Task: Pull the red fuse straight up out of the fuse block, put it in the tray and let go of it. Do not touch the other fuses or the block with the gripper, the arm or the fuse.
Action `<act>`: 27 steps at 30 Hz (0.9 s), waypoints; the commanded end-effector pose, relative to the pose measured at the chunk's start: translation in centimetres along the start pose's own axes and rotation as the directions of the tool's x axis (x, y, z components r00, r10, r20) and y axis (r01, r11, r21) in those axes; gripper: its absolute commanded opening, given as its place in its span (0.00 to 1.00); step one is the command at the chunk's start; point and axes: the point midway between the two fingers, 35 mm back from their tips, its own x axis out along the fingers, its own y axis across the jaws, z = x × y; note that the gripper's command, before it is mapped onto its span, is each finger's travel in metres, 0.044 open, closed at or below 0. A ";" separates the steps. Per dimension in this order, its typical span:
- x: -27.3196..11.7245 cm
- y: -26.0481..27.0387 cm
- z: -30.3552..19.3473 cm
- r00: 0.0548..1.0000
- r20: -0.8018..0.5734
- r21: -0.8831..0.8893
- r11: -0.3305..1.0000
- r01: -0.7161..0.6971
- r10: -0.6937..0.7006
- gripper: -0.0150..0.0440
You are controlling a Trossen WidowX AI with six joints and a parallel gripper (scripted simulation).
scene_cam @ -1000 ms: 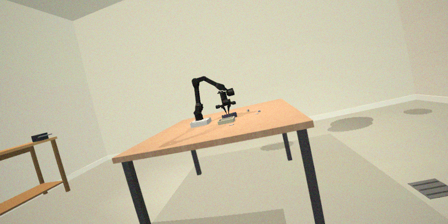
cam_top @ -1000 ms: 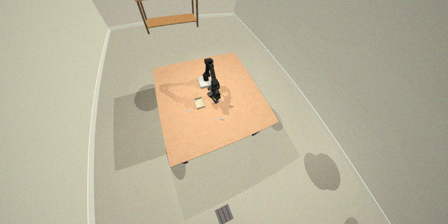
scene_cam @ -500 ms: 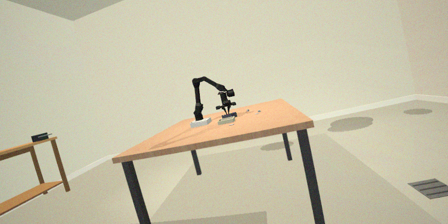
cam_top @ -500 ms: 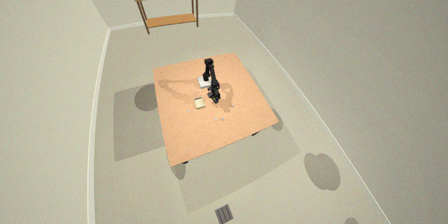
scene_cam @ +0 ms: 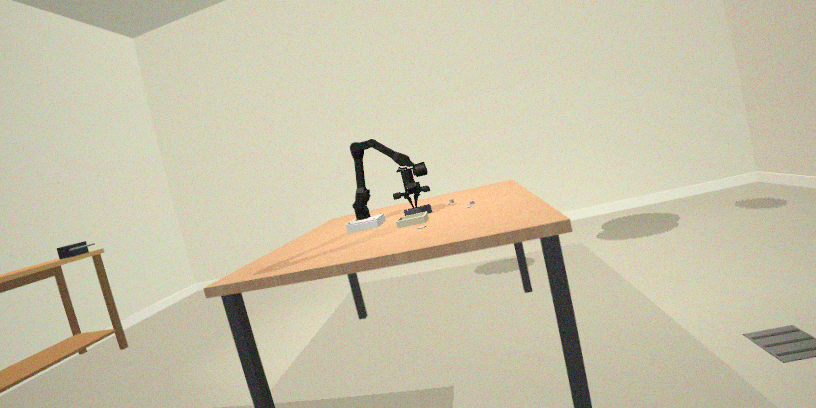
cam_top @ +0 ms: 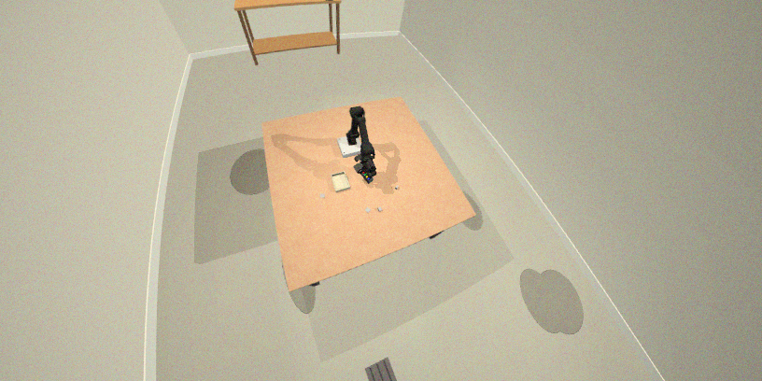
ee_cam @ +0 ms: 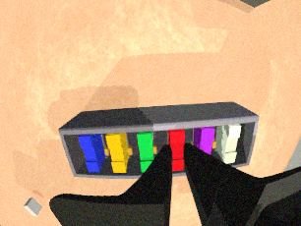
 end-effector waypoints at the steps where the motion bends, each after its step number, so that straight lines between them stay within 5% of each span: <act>1: -0.2 0.0 0.0 1.000 0.001 0.000 1.000 -0.001 0.001 0.25; 27: -1.5 0.1 0.0 1.000 0.002 -0.001 1.000 -0.001 0.001 0.25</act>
